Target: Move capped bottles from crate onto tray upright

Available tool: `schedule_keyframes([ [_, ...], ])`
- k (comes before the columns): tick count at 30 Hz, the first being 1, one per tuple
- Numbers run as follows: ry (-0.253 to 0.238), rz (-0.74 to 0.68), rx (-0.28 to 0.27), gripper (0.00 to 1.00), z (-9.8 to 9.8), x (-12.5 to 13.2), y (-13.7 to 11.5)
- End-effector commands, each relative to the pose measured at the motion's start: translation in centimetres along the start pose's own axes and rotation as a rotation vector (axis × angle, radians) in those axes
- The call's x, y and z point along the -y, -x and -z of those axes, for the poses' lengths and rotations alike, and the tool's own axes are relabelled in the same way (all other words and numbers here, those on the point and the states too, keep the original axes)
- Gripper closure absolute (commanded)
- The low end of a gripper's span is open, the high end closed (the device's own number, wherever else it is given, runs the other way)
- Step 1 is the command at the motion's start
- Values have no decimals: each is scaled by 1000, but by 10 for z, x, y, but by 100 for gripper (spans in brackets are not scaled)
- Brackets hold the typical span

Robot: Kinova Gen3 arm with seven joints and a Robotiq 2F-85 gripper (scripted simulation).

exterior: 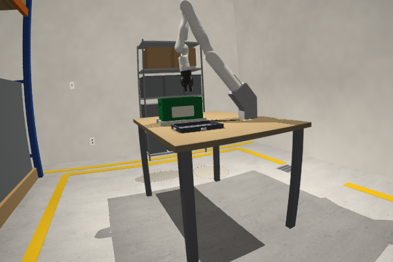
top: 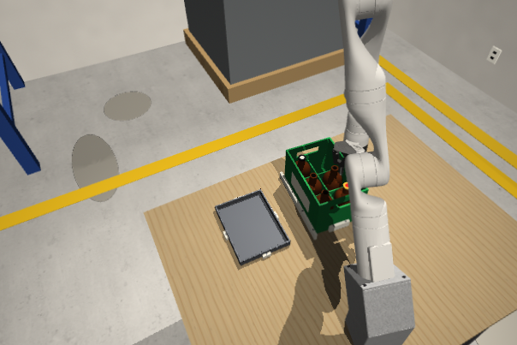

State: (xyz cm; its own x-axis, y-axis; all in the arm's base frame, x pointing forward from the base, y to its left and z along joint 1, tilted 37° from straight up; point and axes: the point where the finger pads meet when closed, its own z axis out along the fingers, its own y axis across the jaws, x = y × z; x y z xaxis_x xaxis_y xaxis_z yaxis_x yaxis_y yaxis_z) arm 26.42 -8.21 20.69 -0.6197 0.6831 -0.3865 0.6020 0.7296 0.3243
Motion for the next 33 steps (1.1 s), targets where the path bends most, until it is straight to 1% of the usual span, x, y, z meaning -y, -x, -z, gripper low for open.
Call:
schedule_keyframes([
  [1, 37, 19, 51, 40, -2, 2, -2],
  [8, 75, 65, 96, 40, -3, 3, -4],
  [10, 75, 65, 96, 40, -3, 3, -4],
  [11, 14, 62, 2, 40, -1, 0, 0],
  [25, 75, 65, 96, 40, -2, 4, -5],
  [27, 75, 65, 96, 40, -2, 4, -5],
  [28, 24, 66, -4, 40, -1, 1, -1],
  [33, 42, 66, 32, 40, -1, 2, -2],
])
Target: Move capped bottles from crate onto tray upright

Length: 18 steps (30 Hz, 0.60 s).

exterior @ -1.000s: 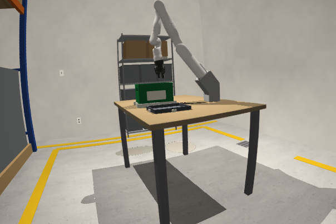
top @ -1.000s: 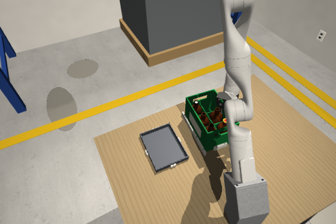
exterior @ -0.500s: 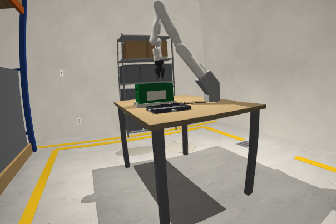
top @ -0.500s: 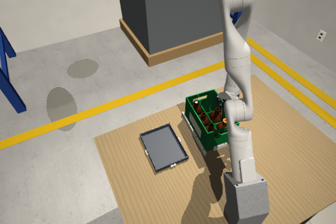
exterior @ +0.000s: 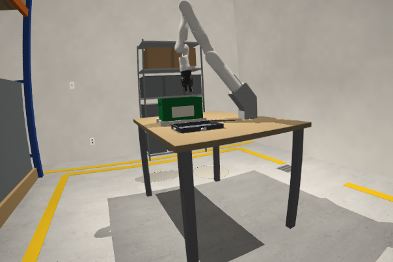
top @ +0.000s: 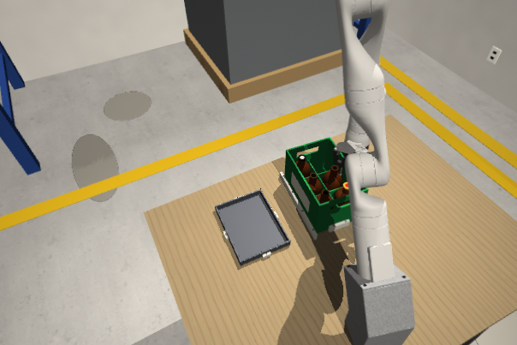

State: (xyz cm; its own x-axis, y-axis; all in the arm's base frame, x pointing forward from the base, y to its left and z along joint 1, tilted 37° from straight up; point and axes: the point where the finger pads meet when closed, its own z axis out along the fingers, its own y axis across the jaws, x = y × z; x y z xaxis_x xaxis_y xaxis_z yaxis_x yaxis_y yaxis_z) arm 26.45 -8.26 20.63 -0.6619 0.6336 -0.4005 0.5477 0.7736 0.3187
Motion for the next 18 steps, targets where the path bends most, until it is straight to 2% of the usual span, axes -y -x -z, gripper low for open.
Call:
schedule_keyframes([
  [1, 21, 0, 48, 40, -1, 2, -3],
  [9, 48, 1, 106, 40, -1, 3, -6],
  [11, 48, 1, 106, 40, -1, 3, -6],
  [12, 2, 3, -5, 40, 0, 1, -3],
  [18, 2, 3, -5, 40, -1, 3, -6],
])
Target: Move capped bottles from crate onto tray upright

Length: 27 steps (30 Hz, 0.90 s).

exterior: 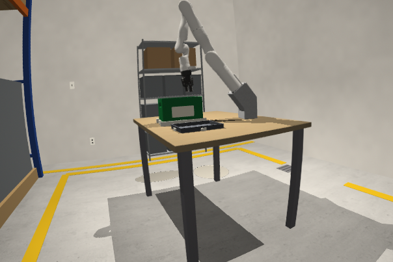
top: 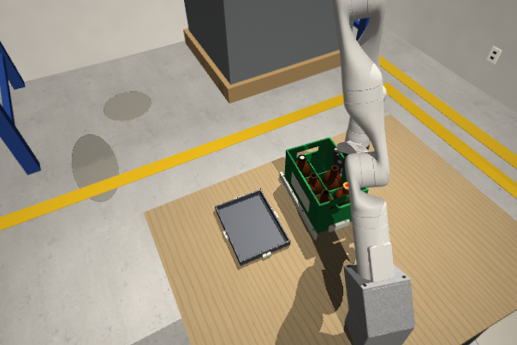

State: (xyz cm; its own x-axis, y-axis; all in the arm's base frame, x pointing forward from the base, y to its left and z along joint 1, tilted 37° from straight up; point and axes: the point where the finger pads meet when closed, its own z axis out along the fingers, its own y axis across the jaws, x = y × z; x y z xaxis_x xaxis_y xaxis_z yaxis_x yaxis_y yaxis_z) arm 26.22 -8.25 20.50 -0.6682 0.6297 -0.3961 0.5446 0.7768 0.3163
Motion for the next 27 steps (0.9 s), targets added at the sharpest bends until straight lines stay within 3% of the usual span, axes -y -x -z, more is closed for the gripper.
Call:
schedule_keyframes([
  [1, 3, -2, 2, 40, -1, 2, -4],
  [11, 0, -1, 1, 40, -2, 0, 0],
  [27, 3, -2, 2, 40, -27, -3, 4],
])
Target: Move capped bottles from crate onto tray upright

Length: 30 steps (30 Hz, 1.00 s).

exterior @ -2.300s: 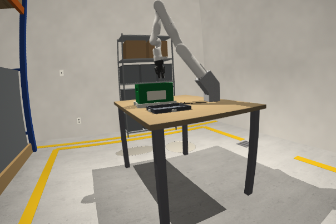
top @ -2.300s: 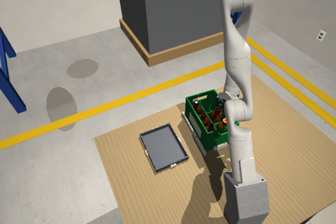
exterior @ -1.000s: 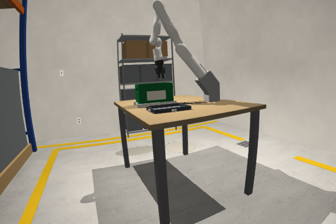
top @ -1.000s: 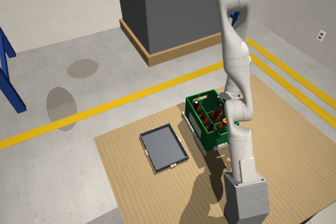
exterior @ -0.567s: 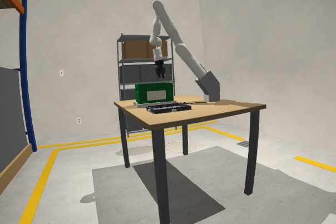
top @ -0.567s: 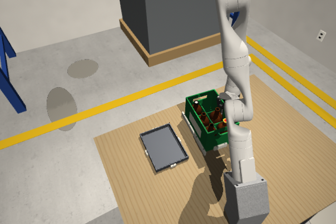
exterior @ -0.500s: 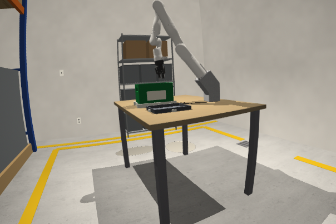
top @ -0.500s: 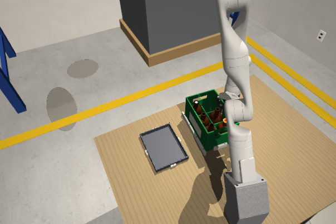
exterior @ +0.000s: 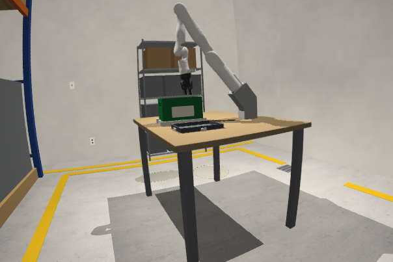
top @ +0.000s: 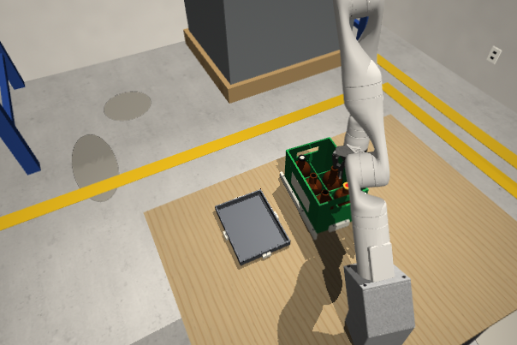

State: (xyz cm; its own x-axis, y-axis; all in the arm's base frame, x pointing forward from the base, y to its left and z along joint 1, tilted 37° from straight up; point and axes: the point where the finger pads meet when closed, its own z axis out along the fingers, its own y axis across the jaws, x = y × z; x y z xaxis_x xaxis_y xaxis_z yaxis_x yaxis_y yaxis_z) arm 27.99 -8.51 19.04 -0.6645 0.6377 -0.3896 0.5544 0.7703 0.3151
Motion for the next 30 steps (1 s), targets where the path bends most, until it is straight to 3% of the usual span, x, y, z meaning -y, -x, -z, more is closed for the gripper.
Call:
schedule_keyframes([
  [1, 1, 1, 1, 40, 0, 0, 0],
  [17, 9, 9, 5, 40, -8, 1, -6],
  [18, 4, 12, -17, 40, -6, -3, -4],
  [30, 8, 9, 2, 40, -8, 2, -6],
])
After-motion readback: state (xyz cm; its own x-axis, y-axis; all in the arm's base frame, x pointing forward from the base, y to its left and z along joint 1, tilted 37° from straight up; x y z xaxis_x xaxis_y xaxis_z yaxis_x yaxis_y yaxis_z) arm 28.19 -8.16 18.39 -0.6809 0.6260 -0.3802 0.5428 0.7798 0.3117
